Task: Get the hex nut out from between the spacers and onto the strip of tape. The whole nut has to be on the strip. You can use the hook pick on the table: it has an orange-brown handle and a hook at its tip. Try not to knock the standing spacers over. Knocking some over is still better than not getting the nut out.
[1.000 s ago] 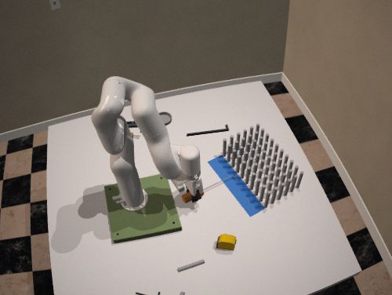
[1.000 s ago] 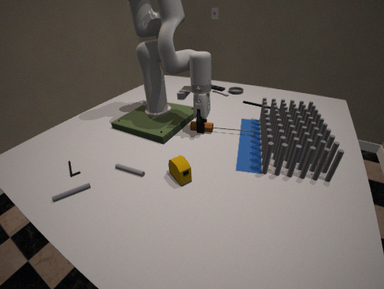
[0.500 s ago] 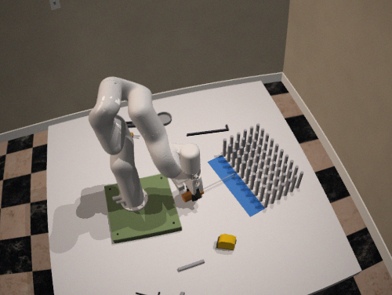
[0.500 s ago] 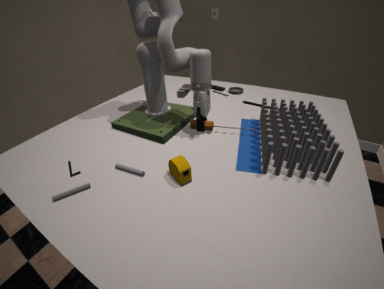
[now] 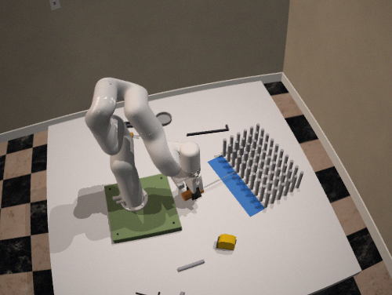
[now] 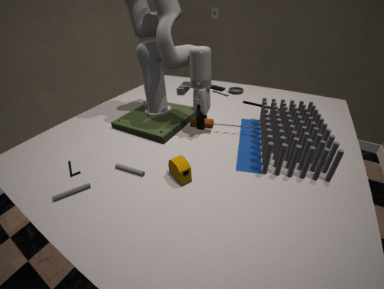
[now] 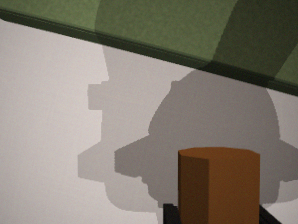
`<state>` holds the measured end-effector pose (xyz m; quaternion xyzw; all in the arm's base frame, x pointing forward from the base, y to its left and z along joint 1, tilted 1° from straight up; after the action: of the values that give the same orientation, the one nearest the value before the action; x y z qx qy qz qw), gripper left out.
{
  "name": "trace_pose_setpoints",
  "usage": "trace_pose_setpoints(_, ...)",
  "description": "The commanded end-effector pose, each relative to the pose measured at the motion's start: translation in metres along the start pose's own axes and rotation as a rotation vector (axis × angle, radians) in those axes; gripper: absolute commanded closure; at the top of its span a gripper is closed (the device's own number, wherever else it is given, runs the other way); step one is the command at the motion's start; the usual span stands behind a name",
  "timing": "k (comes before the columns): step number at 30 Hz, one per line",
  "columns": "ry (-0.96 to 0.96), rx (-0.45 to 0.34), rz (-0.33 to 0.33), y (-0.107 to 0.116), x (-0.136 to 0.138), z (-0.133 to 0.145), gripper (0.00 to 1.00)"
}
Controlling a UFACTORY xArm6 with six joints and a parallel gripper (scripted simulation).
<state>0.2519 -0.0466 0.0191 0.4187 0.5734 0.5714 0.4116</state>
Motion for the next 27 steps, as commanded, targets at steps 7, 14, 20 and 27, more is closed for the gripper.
trace_pose_setpoints(7,0.0,-0.003,-0.001,0.001,-0.001,0.001,1.0)
trace_pose_setpoints(14,0.0,-0.003,-0.001,0.001,-0.005,0.001,1.0)
trace_pose_setpoints(20,0.0,-0.003,-0.001,0.001,-0.012,0.0,1.0)
trace_pose_setpoints(27,0.0,-0.003,-0.001,0.001,-0.02,-0.001,1.0)
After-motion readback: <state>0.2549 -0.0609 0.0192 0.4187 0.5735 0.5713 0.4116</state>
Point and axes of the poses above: the point where the finger pads meet when closed, its own y axis back along the fingers, its own x axis across the jaws, z = x × y, the point moved 1 cm from there along y, back along the fingers, and after that the axes turned 6 degrees about y, right-handed, at the moved point
